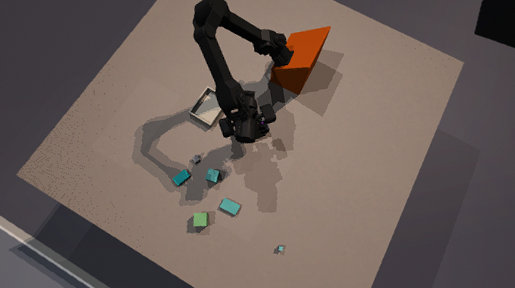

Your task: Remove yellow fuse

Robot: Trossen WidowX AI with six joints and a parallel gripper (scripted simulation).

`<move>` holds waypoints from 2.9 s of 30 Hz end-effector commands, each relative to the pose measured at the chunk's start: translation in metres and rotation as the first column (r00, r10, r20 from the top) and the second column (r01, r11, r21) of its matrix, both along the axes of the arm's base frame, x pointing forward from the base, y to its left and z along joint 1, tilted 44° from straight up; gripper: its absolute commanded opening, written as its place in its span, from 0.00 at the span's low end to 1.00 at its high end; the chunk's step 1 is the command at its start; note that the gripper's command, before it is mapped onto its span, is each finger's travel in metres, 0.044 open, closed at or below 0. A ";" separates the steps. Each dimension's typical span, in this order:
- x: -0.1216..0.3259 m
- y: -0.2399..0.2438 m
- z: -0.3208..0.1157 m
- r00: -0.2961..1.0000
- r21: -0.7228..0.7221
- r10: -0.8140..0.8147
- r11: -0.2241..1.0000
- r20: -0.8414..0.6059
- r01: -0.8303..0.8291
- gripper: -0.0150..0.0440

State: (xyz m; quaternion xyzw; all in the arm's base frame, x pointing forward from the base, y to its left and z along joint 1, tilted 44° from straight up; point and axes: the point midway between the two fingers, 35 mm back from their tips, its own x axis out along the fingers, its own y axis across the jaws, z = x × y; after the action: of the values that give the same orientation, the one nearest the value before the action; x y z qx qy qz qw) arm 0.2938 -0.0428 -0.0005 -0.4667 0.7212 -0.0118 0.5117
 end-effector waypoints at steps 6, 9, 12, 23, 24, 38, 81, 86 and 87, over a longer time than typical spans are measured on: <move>-0.007 -0.004 -0.003 1.000 0.004 -0.021 1.000 -0.020 0.021 0.38; -0.007 -0.006 -0.005 1.000 0.004 -0.021 1.000 -0.020 0.021 0.38; -0.007 -0.008 -0.007 1.000 0.004 -0.021 1.000 -0.020 0.021 0.38; -0.008 -0.015 -0.015 1.000 0.004 -0.021 1.000 -0.020 0.021 0.38; -0.008 -0.016 -0.016 1.000 0.004 -0.021 1.000 -0.020 0.021 0.38; -0.009 -0.023 -0.024 1.000 0.003 -0.021 1.000 -0.020 0.021 0.38; -0.008 -0.027 -0.028 1.000 0.006 -0.024 1.000 -0.017 0.024 0.25; -0.008 -0.025 -0.027 1.000 0.006 -0.024 1.000 -0.017 0.024 0.25; -0.008 -0.025 -0.026 1.000 0.006 -0.024 1.000 -0.017 0.024 0.25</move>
State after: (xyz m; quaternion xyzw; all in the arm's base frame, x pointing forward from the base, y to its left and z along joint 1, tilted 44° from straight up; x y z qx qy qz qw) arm 0.2852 -0.0689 -0.0283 -0.4582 0.7313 -0.0106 0.5051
